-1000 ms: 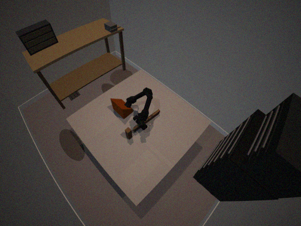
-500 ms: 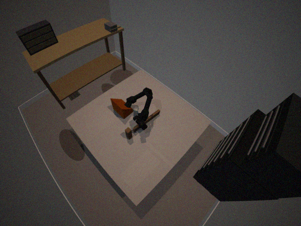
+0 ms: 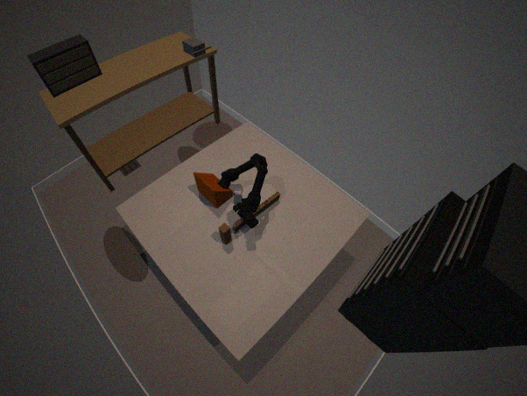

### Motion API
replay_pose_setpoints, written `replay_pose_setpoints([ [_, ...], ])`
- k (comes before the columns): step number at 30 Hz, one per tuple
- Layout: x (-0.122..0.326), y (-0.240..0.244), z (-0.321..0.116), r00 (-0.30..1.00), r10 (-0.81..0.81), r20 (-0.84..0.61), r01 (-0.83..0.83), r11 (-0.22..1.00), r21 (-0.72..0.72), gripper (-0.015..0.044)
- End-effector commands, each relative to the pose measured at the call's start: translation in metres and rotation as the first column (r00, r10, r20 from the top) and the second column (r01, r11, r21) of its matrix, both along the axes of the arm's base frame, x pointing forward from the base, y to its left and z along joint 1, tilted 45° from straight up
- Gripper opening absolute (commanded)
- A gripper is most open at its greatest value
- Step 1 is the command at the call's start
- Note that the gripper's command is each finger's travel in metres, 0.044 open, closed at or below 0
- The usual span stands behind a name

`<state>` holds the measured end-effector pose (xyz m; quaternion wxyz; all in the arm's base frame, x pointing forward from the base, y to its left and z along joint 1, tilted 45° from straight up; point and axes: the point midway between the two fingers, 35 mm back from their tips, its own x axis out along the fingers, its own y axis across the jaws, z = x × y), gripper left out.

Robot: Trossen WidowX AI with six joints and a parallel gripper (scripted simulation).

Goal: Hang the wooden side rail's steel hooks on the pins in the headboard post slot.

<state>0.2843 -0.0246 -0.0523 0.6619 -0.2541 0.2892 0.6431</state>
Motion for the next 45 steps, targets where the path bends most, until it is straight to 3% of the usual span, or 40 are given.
replay_pose_setpoints([
  [1,0.0039,-0.0041,0.0000,1.000,-0.013,0.008,0.013,1.000,-0.004,0.0000],
  [45,0.0080,-0.0075,-0.0024,1.000,-0.013,0.008,0.013,1.000,-0.005,0.0000],
])
